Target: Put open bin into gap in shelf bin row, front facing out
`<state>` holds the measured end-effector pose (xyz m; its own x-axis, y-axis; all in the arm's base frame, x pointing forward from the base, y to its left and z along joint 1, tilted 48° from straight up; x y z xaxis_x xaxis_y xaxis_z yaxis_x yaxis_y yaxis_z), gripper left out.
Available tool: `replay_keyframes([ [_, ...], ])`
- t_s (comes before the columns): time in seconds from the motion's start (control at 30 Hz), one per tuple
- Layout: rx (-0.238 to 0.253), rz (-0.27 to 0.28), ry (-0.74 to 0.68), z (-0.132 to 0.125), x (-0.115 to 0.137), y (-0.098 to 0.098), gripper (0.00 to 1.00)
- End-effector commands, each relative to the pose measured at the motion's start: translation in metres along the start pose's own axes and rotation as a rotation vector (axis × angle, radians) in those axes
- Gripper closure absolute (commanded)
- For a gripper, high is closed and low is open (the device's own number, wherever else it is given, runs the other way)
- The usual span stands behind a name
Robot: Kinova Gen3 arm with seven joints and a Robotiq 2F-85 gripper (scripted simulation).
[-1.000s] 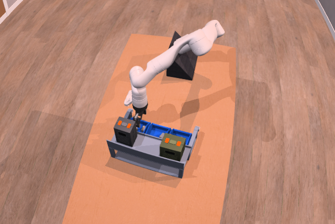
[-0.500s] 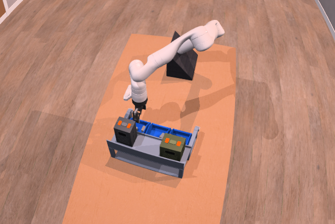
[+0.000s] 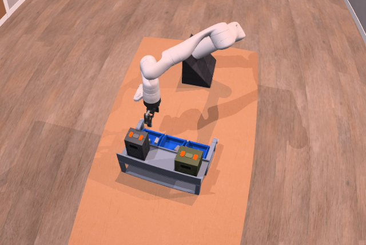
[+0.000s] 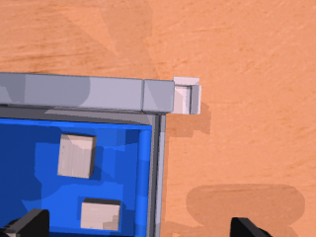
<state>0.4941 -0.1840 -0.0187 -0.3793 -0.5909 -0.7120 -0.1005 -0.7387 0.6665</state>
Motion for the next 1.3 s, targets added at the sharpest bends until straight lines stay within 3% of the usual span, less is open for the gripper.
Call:
replay_keyframes([
  [0.0,0.003,0.001,0.0,0.0,0.0,0.002,0.0],
  [0.23,0.003,0.001,0.0,0.0,0.0,0.014,0.0],
  [1.27,0.003,0.001,0.0,0.0,0.0,0.004,0.0],
])
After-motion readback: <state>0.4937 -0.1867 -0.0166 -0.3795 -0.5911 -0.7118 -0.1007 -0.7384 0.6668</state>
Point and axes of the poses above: the point where the finger pads meet when closed, its own y axis back along the fingers, its own z axis across the jaws, x = y × z, the point moved 7 cm from there along y, back along the fingers, and after that the axes turned 12 degrees about -y, right-handed, at the moved point
